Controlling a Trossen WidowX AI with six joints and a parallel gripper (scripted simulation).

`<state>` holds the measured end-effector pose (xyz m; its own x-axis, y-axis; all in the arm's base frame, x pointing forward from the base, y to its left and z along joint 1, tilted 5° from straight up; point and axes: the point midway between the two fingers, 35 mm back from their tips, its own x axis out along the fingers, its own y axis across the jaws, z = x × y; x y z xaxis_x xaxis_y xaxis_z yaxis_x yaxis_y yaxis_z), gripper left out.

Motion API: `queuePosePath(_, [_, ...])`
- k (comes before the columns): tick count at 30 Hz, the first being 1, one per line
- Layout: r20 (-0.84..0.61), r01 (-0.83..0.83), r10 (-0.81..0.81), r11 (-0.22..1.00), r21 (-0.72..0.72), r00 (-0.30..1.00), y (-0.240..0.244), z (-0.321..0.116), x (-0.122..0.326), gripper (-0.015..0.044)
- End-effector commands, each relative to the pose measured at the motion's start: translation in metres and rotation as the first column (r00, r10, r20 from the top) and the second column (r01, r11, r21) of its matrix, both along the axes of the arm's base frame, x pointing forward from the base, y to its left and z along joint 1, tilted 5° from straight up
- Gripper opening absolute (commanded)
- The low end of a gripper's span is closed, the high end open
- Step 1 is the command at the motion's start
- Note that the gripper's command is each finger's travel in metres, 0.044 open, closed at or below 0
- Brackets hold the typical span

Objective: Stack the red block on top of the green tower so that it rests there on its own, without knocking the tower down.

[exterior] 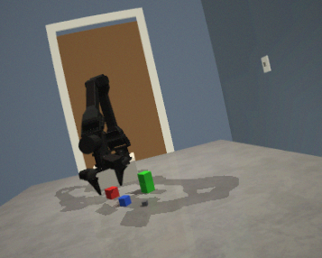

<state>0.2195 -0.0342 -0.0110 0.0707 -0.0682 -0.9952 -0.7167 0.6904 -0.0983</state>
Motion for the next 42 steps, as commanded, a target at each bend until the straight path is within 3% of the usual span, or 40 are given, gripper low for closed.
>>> queuePosePath(1, [-0.008,-0.003,0.003,1.0,-0.005,1.0,-0.001,-0.007,-0.002,0.044])
queuePosePath(25, [-0.008,-0.003,0.003,1.0,-0.005,1.0,-0.002,-0.022,-0.003,0.044])
queuePosePath(36, [-0.008,-0.003,0.003,1.0,-0.005,1.0,-0.002,-0.022,-0.003,0.0151])
queuePosePath(42, [-0.008,-0.003,0.003,1.0,-0.005,1.0,-0.002,-0.022,-0.003,0.0111])
